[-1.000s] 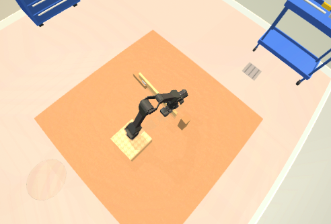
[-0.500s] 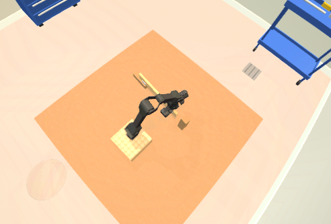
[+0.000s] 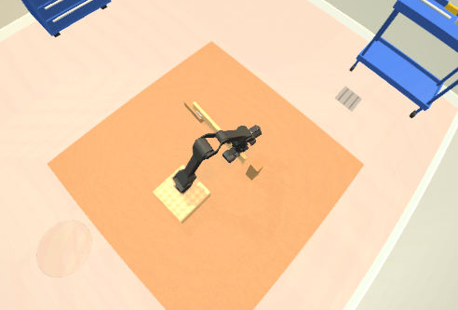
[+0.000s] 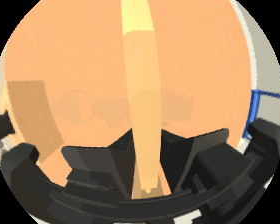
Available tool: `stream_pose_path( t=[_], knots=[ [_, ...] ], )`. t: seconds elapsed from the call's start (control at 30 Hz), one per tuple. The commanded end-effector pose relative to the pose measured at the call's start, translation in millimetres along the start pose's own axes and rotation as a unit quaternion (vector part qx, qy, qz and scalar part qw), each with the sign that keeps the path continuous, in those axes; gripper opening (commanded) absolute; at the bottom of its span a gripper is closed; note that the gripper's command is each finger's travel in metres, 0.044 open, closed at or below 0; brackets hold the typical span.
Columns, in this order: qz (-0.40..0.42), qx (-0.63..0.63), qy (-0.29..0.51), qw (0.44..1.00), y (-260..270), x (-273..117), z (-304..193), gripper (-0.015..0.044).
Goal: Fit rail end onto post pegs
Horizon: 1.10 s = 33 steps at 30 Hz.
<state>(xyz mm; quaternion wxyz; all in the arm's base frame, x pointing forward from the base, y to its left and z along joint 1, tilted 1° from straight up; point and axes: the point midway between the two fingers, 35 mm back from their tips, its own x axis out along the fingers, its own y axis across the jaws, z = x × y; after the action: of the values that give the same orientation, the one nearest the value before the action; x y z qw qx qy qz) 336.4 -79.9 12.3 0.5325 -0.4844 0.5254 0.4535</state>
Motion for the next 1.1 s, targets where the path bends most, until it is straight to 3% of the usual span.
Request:
stream_pose_path(
  t=[0.0,1.07],
  knots=[
    [-0.001,-0.001,0.0,1.0,0,-1,-2,0.0],
    [-0.001,-0.001,0.001,1.0,0,0,-12,0.0]
  ],
)
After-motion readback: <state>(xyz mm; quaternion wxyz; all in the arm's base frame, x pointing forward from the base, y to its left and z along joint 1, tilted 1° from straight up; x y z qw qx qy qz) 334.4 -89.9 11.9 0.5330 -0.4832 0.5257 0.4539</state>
